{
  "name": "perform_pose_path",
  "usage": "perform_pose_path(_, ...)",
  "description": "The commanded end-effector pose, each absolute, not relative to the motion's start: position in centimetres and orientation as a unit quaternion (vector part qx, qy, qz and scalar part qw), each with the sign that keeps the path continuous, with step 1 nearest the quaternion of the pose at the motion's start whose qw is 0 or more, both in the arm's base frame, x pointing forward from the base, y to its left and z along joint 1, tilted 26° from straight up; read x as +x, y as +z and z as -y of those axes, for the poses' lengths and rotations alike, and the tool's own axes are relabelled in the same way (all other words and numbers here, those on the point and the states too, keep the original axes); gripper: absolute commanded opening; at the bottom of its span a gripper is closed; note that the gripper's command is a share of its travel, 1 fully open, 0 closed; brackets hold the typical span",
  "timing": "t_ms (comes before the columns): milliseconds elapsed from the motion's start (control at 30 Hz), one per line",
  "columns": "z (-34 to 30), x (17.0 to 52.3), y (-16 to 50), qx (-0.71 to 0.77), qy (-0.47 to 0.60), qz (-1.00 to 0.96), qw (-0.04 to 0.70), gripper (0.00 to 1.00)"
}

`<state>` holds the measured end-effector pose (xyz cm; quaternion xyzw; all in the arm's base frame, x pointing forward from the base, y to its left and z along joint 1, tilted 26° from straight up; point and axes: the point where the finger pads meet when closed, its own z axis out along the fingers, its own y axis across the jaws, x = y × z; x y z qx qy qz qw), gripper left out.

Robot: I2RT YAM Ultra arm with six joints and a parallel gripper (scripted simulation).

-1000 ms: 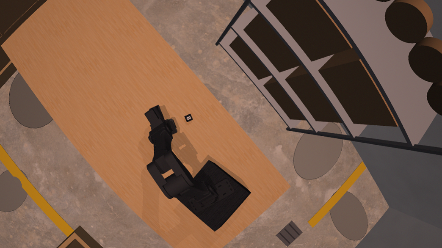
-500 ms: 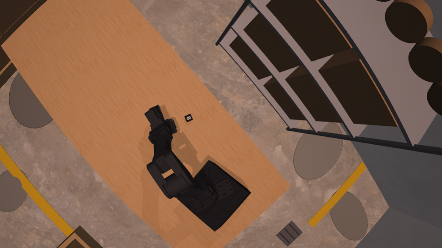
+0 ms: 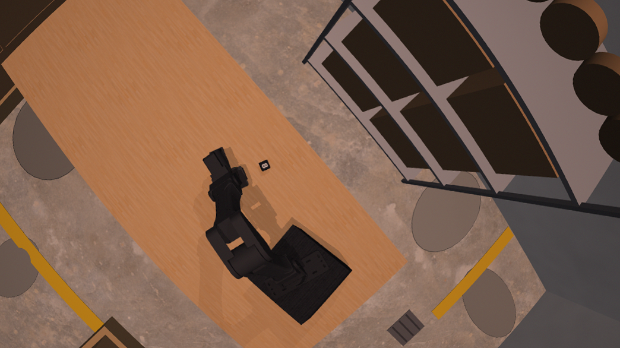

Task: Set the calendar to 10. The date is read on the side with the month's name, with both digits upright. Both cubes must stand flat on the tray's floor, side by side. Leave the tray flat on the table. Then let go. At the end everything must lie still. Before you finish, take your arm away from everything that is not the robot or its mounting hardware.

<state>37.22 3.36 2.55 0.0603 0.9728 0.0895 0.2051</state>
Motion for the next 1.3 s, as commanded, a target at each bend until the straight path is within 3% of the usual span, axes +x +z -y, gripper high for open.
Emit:
perform_pose_path(0, -3.29, 37.55, 2.89, 0.060, 0.088, -0.971, 0.214, 0.26)
perform_pose_path(1267, -3.44, 37.98, 1.98, 0.060, 0.088, -0.971, 0.214, 0.26)
